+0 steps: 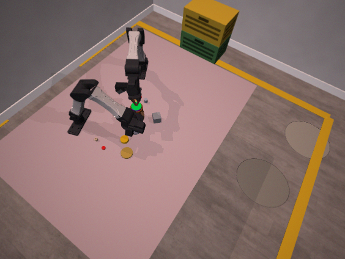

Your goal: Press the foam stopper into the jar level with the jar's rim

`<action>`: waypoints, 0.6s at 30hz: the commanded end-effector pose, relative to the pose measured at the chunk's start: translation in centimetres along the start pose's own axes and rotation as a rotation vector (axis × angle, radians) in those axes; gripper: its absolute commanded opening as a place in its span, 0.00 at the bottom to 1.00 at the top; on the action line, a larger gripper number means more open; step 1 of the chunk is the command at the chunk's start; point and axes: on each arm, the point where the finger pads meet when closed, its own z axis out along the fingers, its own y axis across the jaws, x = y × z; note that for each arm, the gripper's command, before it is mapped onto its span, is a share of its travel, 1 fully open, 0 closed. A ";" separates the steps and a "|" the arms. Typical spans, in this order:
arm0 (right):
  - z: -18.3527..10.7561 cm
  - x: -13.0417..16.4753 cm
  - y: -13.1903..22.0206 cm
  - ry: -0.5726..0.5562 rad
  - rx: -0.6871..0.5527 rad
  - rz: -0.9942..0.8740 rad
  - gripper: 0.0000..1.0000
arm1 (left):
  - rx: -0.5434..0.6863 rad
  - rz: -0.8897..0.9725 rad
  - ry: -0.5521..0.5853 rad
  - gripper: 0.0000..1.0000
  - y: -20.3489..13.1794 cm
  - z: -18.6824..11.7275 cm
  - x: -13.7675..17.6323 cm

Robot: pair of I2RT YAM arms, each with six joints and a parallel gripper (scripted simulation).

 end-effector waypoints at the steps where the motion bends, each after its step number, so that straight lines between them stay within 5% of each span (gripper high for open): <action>1: -1.3 1.9 1.5 0.010 -0.054 -0.107 0.64 | -0.014 0.002 -0.003 0.00 0.0 0.0 -0.3; 18: -1.3 1.9 1.5 0.010 -0.054 -0.107 0.64 | -0.004 0.001 -0.001 0.00 -0.3 0.8 -0.3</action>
